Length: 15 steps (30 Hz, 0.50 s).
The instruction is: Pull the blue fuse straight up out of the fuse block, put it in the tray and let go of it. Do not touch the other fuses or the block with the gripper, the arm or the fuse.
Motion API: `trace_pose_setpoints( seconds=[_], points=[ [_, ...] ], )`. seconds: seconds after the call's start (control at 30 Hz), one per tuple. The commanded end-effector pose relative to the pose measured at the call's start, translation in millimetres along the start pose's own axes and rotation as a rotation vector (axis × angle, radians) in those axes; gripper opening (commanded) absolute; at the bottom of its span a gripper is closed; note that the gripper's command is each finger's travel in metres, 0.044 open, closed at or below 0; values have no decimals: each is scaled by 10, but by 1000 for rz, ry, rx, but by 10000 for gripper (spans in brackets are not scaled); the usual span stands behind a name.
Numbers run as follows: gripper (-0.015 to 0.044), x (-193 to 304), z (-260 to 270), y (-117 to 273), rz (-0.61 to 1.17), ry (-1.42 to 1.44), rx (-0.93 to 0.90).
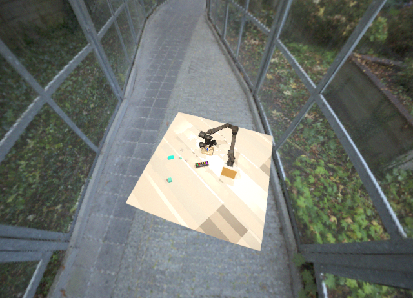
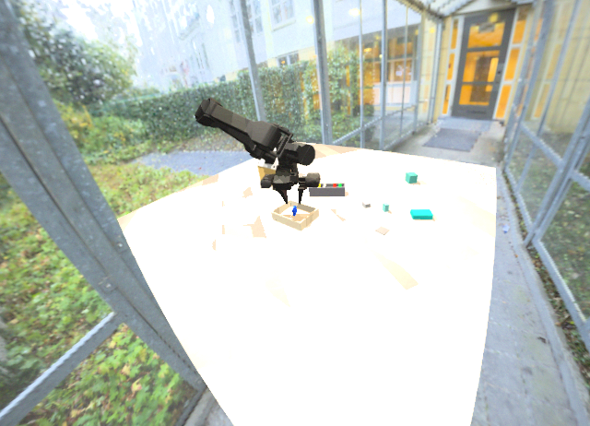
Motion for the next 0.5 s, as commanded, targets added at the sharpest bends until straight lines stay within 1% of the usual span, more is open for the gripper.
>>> trace_pose_setpoints(
  seconds=[0.0, 0.07, 0.2, 0.47],
  points=[
    [289, -2, 0, 1, 0, -1, 0],
    [330, 0, 1, 22, 1, 0, 0],
    [330, 16, -6, 352, 6, 6, 3],
    [330, 17, -7, 373, 6, 7, 4]
  ],
)
Point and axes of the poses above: the point midway between the two fingers, 35 mm back from their tips, its own y axis back along the fingers, its own z axis across the jaws, x = y × z, the point moved 7 cm from there along y, back along the fingers, and after that the axes turned 15 degrees about -y, right-handed, at the moved point
